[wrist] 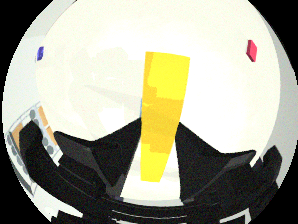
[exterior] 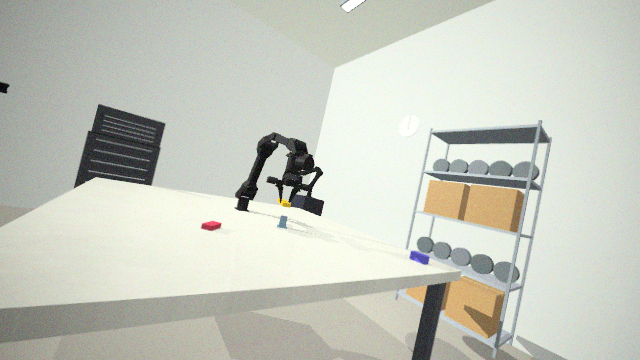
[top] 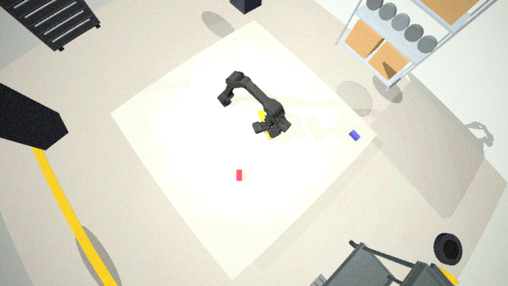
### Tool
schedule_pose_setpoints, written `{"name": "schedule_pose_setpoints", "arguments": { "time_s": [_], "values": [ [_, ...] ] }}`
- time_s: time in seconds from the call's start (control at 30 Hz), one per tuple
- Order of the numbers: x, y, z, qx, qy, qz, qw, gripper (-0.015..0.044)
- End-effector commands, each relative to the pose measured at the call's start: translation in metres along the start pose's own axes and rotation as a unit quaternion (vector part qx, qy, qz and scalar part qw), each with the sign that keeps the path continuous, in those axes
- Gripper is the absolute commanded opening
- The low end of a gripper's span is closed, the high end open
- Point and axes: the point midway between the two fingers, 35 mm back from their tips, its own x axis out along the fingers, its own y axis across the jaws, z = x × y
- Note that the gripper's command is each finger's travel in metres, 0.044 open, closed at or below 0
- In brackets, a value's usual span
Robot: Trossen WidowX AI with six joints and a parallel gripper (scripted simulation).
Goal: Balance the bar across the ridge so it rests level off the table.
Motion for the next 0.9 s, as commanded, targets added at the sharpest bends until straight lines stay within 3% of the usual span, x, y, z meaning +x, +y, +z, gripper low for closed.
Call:
{"name": "schedule_pose_setpoints", "arguments": {
  "time_s": [0.0,0.87],
  "values": [
    [-0.001,0.013,-0.004,0.015,-0.003,0.0,1.0,0.0],
    [0.033,0.017,-0.005,0.02,-0.003,0.0,1.0,0.0]
  ]
}}
